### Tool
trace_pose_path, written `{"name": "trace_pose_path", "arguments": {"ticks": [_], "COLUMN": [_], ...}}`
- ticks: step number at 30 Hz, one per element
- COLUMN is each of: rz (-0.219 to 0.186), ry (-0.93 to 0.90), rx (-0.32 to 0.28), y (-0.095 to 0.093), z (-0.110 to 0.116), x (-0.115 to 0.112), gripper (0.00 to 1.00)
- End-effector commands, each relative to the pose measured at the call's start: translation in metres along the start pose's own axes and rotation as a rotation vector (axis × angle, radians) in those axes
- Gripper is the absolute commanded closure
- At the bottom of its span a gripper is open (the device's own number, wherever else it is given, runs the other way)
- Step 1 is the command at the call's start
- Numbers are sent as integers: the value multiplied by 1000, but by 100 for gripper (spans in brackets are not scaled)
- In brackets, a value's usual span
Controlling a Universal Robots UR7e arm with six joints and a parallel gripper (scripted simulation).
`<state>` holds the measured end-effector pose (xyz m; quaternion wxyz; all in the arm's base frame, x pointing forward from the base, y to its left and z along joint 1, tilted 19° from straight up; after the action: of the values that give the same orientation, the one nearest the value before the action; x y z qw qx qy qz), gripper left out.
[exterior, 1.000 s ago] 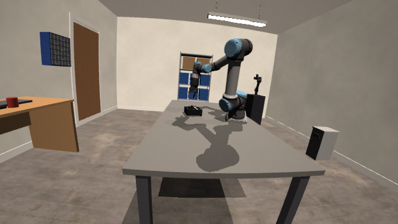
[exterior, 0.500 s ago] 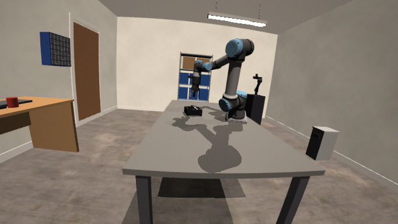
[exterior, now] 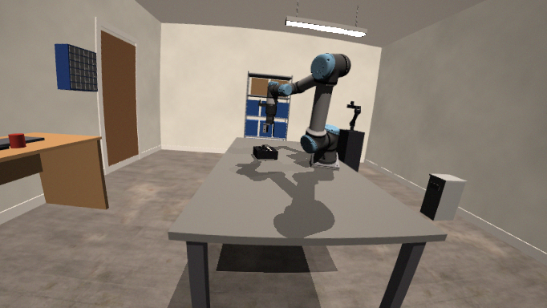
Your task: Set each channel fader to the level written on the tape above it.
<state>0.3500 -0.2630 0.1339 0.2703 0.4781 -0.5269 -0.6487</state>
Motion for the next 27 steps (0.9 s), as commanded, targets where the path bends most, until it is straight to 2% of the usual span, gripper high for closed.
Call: {"name": "trace_pose_path", "arguments": {"ticks": [1,13,27], "rz": [-1,1,1], "ry": [60,228,274], "rx": [-3,-16,-19], "y": [2,5,6], "z": [1,7,9], "x": [-1,-4,-5], "gripper": [0,0,0]}}
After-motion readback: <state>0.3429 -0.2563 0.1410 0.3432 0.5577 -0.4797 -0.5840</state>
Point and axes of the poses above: the point where the finger pads meet when closed, its own y axis back along the fingers, its own x axis across the jaws, z = x × y, the point moved 2 cm from there along y, back along the fingers, and after that the axes turned 1 degree about y, right-handed, at the moved point
